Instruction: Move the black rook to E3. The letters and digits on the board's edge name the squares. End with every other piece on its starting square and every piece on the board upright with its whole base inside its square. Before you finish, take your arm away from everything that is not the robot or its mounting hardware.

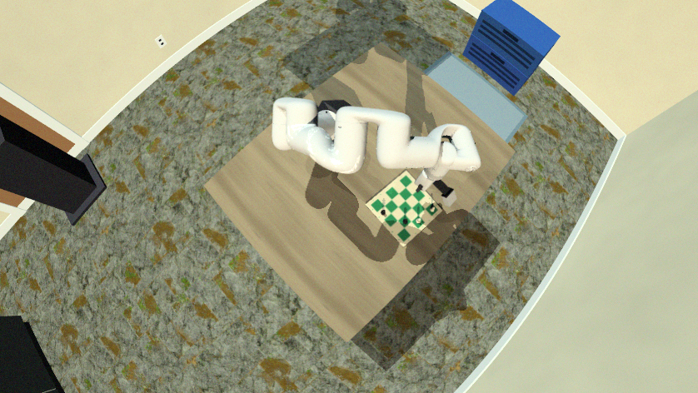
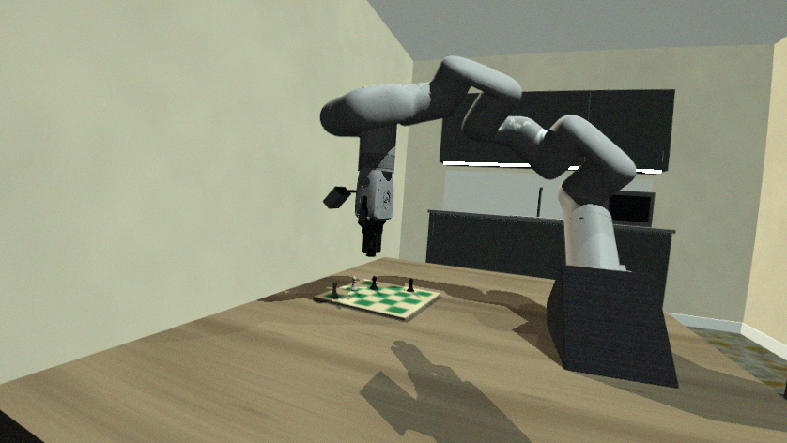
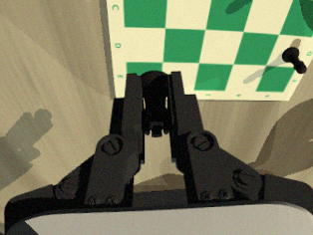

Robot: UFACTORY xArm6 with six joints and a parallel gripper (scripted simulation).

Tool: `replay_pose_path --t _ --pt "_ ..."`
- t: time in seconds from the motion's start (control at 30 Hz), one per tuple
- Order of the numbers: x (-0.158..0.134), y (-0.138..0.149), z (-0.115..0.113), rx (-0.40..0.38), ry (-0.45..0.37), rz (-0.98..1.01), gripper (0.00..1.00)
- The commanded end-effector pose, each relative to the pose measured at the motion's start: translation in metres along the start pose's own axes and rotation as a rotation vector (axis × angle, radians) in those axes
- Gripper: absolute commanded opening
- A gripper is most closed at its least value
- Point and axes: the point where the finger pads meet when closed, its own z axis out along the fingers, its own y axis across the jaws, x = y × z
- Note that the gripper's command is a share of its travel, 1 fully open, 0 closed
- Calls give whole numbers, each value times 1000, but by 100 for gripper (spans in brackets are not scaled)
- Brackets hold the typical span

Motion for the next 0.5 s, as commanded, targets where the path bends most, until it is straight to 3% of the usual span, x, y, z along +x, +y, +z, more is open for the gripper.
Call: replay_pose_path --t 0.0,0.13,0.47 --pt "-32 31 -5 3 10 43 0" --pt "-62 55 -2 5 8 71 0" --pt "-75 65 -1 6 7 82 0"
